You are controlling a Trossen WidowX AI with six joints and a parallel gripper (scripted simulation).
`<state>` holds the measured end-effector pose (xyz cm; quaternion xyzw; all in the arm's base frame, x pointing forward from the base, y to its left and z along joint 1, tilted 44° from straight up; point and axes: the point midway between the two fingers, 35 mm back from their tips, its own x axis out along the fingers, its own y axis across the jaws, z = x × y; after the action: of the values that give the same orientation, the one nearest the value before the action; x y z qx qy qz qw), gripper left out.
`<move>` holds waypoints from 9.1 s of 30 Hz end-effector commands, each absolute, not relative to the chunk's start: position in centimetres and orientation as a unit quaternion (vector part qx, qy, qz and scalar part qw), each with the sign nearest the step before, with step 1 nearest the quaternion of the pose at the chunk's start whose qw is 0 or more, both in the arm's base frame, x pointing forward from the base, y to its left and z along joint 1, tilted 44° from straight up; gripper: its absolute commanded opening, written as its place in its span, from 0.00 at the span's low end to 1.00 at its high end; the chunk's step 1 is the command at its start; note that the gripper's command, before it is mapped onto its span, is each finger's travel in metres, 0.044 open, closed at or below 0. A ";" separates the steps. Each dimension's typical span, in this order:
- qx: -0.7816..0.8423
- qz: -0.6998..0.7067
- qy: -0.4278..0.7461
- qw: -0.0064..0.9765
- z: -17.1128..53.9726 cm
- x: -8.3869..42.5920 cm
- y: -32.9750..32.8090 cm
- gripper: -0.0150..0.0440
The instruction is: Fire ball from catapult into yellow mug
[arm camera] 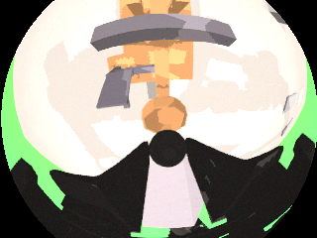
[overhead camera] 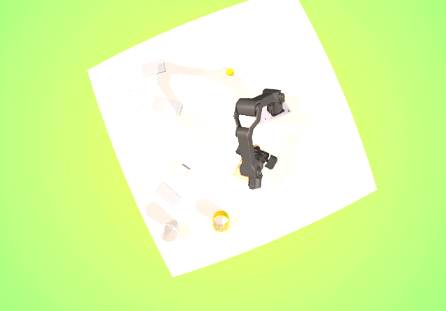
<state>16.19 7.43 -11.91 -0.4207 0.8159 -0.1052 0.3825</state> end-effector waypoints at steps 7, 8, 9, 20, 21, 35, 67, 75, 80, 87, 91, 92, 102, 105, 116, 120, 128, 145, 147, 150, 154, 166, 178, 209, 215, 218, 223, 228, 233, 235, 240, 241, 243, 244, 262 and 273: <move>-0.426 -0.106 0.817 0.374 -12.7 15.8 6.4 0.25; -0.426 -0.106 0.817 0.374 -12.8 15.8 6.3 0.25; -0.426 -0.106 0.817 0.374 -12.9 15.7 6.2 0.25; -0.421 -0.106 0.816 0.382 -13.0 16.1 6.3 0.25; -0.421 -0.106 0.816 0.382 -13.0 16.1 6.3 0.25; -0.423 -0.104 0.817 0.379 -9.3 17.1 10.4 0.88; -0.429 0.123 0.614 0.651 -13.2 36.1 27.4 1.00; -0.435 0.152 0.533 0.710 -12.2 41.4 31.1 1.00; -0.435 0.152 0.533 0.710 -12.2 41.4 31.1 1.00; -0.435 0.152 0.533 0.710 -12.2 41.4 31.1 1.00; -0.435 0.152 0.533 0.710 -12.2 41.4 31.1 1.00; -0.435 0.152 0.533 0.710 -12.2 41.4 31.1 1.00; -0.435 0.152 0.533 0.710 -12.2 41.4 31.1 0.64; -0.435 0.152 0.533 0.710 -12.2 41.4 31.1 0.51; -0.435 0.152 0.533 0.710 -12.2 41.4 31.1 0.25; -0.435 0.152 0.533 0.710 -12.2 41.4 31.1 0.25; -0.502 0.184 0.536 0.653 -13.6 37.8 31.1 0.25; -0.683 0.271 0.516 0.441 -16.1 27.4 28.7 0.25; -0.700 0.280 0.511 0.412 -16.3 26.3 28.3 0.25; -0.725 0.292 0.502 0.369 -16.5 24.7 27.5 0.25; -0.756 0.307 0.489 0.309 -16.6 22.6 26.5 0.25; -0.824 0.339 0.438 0.120 -16.2 17.1 22.6 0.25; -0.855 0.347 0.378 -0.077 -14.5 13.1 17.9 0.25; -0.848 0.333 0.315 -0.265 -13.2 10.4 12.1 0.25; -0.848 0.333 0.315 -0.265 -14.0 10.3 11.5 0.25; -0.848 0.333 0.315 -0.265 -14.4 10.3 11.2 0.25; -0.848 0.333 0.315 -0.265 -15.0 10.2 10.7 0.25; -0.848 0.333 0.315 -0.265 -15.6 10.1 10.2 0.25; -0.848 0.333 0.315 -0.265 -16.2 10.0 9.6 0.25; -0.848 0.333 0.315 -0.265 -16.5 10.0 9.3 0.25; -0.848 0.333 0.315 -0.265 -17.0 9.9 8.8 0.25; -0.848 0.333 0.315 -0.265 -17.1 9.9 8.6 0.25; -0.848 0.333 0.315 -0.265 -17.4 9.8 8.4 0.25; -0.848 0.333 0.315 -0.265 -17.5 9.8 8.3 0.25; -0.848 0.333 0.315 -0.266 -19.2 9.5 6.2 0.25; -0.848 0.333 0.315 -0.266 -20.5 9.3 5.2 0.25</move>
<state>9.43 5.54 -20.35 -0.8501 0.3115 0.3343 -0.2619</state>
